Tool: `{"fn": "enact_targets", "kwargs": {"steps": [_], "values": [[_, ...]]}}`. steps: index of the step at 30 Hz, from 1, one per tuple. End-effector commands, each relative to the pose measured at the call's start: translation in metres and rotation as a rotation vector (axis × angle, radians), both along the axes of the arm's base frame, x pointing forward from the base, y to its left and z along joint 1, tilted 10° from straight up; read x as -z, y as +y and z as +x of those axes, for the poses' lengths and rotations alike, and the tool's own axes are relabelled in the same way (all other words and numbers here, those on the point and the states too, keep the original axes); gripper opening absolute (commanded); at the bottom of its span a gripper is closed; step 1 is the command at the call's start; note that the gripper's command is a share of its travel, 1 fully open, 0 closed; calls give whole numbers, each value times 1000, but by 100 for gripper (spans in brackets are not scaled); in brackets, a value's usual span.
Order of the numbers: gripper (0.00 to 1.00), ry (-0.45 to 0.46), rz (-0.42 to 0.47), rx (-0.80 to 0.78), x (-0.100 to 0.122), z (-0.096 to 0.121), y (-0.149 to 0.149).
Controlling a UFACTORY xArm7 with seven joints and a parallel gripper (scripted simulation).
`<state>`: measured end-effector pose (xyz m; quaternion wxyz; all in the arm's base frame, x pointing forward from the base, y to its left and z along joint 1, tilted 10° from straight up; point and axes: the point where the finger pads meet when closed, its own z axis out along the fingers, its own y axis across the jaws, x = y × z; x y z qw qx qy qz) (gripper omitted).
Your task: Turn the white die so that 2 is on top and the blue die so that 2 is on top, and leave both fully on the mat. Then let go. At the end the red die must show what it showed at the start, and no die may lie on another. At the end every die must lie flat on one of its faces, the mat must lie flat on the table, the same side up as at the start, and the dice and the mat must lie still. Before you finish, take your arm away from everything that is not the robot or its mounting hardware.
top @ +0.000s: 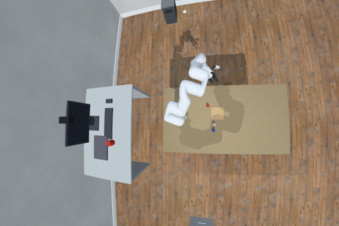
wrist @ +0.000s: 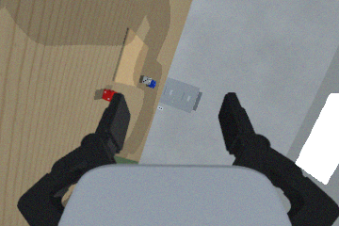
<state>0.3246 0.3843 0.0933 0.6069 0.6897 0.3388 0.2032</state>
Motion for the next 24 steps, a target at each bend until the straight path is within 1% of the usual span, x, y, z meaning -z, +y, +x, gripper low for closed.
{"fn": "enact_targets", "kwargs": {"steps": [1, 19, 21, 23, 24], "values": [[100, -1, 4, -1, -2, 0, 1], [100, -2, 8, 4, -2, 2, 0], [100, -3, 31, 30, -4, 12, -10], [100, -8, 87, 93, -9, 34, -35], [100, -8, 87, 93, -9, 34, -35]]}}
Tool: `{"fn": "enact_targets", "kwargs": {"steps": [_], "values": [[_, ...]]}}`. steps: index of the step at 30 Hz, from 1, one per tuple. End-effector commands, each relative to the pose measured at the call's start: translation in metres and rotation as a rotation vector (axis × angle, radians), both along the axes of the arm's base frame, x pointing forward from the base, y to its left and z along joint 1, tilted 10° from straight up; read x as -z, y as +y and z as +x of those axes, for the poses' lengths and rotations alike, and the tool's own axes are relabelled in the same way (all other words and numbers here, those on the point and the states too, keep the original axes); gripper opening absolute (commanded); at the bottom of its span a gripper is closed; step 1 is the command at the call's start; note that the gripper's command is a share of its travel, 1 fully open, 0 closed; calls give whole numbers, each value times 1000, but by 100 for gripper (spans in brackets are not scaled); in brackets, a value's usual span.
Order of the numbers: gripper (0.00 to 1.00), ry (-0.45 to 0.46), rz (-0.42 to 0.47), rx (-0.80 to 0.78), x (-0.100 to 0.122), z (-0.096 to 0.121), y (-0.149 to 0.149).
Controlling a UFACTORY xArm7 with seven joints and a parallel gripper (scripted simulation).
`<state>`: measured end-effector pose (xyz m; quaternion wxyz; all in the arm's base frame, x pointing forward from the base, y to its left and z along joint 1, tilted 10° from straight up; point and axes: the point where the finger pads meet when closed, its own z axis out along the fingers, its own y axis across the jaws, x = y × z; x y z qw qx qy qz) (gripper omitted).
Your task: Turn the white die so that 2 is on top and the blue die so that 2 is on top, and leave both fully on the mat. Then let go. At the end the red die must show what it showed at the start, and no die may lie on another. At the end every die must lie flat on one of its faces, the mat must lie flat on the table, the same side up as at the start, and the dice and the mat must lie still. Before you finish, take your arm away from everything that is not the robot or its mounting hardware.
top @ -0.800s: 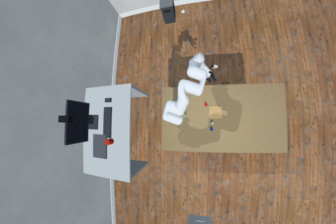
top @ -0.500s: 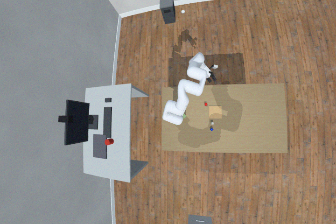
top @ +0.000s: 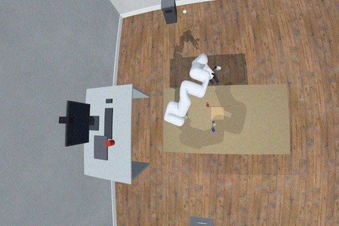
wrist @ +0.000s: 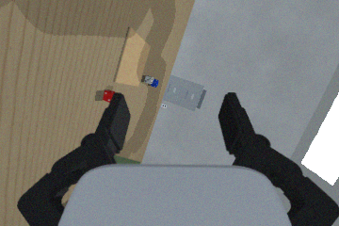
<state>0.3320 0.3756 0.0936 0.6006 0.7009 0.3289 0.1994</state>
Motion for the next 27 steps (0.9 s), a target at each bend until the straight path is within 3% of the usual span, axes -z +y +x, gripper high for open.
{"fn": "enact_targets", "kwargs": {"steps": [1, 3, 4, 5, 7, 10, 11, 16, 20, 21, 27], "values": [[100, -14, 106, 119, -12, 42, -45], [100, -14, 106, 119, -12, 42, -45], [100, -22, 159, 180, -15, 58, -69], [100, -22, 159, 180, -15, 58, -69], [100, -33, 222, 253, -19, 75, -98], [100, -33, 223, 254, -19, 76, -98], [100, -49, 298, 341, -23, 92, -133], [100, -71, 385, 440, -26, 105, -171], [100, -71, 385, 440, -26, 105, -171], [100, -100, 481, 550, -28, 115, -212], [100, -100, 481, 550, -28, 115, -212]]}}
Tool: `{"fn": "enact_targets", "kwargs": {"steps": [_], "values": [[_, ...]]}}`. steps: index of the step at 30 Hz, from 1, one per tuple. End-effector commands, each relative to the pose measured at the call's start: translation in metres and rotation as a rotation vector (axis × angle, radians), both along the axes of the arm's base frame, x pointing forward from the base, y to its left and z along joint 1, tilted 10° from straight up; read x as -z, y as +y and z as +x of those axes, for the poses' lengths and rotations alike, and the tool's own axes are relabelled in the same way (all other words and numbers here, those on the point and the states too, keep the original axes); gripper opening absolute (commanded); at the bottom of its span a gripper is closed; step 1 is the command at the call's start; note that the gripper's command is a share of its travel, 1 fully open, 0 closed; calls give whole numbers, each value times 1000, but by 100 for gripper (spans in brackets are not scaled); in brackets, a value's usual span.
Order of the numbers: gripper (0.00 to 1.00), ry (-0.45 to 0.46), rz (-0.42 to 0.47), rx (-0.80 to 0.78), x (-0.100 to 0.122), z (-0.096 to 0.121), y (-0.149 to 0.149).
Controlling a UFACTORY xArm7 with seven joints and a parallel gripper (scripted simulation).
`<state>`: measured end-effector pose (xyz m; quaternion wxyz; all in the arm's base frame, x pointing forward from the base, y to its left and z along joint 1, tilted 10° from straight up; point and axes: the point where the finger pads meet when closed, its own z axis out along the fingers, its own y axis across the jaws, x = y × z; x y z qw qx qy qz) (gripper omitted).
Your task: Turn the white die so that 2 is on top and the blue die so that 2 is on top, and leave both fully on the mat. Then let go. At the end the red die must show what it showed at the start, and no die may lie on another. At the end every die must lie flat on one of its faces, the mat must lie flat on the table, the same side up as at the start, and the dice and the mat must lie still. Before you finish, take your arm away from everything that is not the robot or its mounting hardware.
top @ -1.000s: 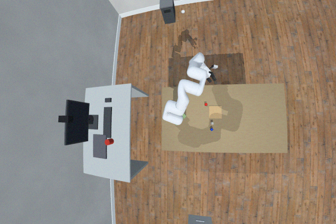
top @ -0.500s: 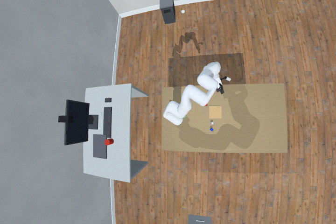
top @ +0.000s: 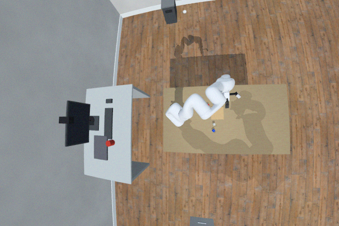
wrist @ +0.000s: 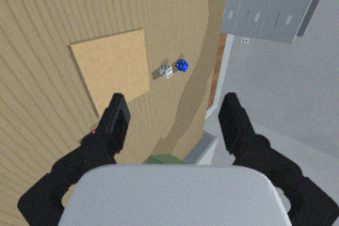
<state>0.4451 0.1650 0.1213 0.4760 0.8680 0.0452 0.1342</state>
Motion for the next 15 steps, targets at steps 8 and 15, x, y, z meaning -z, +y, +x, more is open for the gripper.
{"fn": "enact_targets", "kwargs": {"steps": [8, 15], "values": [[100, -42, 125, 122, -2, 8, -44], [100, -42, 125, 122, -2, 8, -44]]}}
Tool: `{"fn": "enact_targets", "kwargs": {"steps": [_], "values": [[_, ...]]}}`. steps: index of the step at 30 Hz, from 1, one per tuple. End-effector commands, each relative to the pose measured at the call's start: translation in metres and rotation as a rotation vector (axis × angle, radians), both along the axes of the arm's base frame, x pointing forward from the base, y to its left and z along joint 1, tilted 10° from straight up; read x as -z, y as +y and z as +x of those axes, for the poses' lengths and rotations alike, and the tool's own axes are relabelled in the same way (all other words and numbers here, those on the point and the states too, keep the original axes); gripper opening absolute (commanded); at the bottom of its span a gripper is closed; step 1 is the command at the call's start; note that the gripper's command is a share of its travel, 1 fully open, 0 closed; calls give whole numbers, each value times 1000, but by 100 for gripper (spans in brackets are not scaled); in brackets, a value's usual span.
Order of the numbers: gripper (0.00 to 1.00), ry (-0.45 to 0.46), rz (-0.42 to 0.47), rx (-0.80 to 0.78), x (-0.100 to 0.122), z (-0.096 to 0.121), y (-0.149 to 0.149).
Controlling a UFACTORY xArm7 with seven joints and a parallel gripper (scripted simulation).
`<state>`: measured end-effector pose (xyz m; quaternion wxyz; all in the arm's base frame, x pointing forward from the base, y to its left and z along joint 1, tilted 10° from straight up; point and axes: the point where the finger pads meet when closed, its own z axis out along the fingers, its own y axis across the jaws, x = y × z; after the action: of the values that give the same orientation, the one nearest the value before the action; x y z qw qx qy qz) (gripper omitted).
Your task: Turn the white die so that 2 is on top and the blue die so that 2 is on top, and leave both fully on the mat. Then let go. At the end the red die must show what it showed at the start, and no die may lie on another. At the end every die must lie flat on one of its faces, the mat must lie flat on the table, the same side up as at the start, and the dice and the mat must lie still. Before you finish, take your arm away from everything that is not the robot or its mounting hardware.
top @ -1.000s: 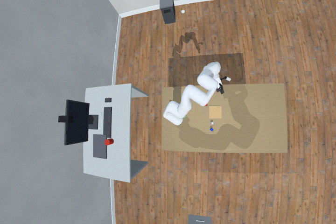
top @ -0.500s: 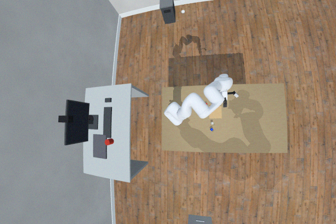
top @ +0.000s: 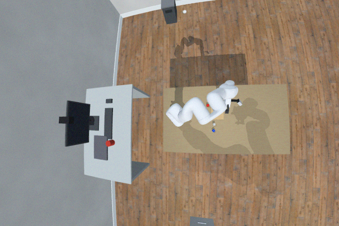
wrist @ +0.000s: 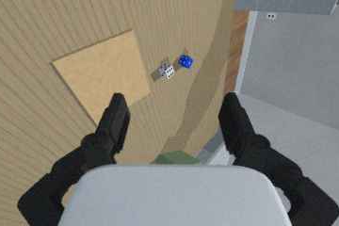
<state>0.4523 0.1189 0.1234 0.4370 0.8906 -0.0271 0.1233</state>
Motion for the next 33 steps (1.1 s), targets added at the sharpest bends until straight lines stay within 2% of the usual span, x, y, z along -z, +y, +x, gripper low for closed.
{"fn": "enact_targets", "kwargs": {"steps": [1, 6, 7, 20, 21, 33], "values": [[100, -3, 17, -5, 0, 0, 2], [100, -3, 17, -5, 0, 0, 2], [100, -49, 119, 122, 0, 2, -39], [100, -49, 121, 124, 0, 2, -39], [100, -100, 222, 252, 0, -1, -77], [100, -103, 227, 259, 0, -1, -79]]}}
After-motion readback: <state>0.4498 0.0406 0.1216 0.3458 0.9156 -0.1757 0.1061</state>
